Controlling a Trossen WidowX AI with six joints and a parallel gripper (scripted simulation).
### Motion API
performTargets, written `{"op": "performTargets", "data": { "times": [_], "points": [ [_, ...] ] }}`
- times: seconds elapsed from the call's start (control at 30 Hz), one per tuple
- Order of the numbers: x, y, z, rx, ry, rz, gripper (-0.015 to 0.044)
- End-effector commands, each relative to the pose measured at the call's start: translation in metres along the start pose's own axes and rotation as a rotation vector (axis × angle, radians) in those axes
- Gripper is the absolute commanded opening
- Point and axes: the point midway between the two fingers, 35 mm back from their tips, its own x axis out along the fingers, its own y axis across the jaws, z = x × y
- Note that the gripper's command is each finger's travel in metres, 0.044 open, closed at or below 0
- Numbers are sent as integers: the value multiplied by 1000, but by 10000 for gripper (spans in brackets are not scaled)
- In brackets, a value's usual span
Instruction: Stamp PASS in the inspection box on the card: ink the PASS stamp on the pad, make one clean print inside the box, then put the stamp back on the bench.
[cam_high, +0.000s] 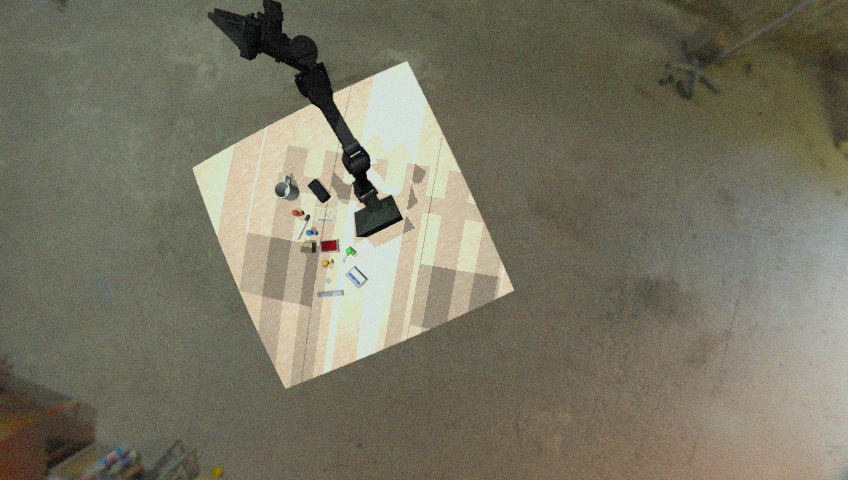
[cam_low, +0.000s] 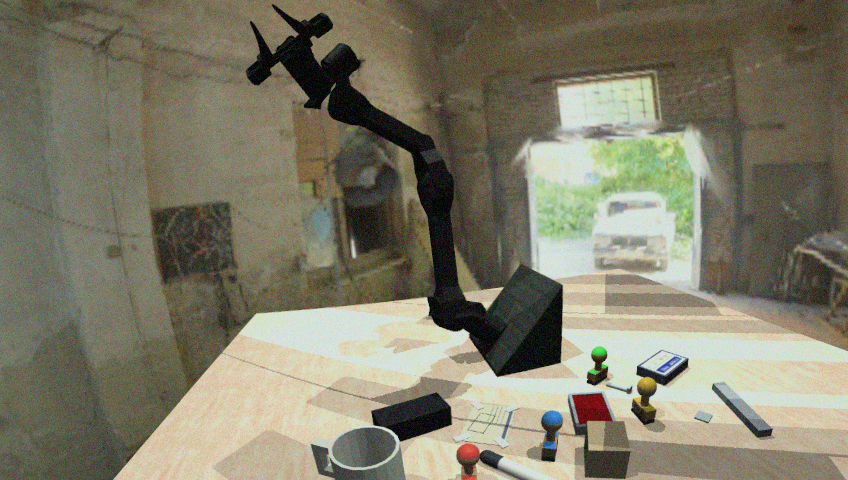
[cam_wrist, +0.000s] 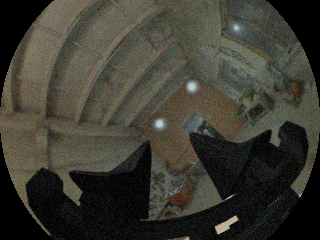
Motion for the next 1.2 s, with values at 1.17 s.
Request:
{"op": "performTargets", "data": {
  "times": [1.17],
  "points": [
    [3,-248,-408,1236,623,-639,226]
  ]
}}
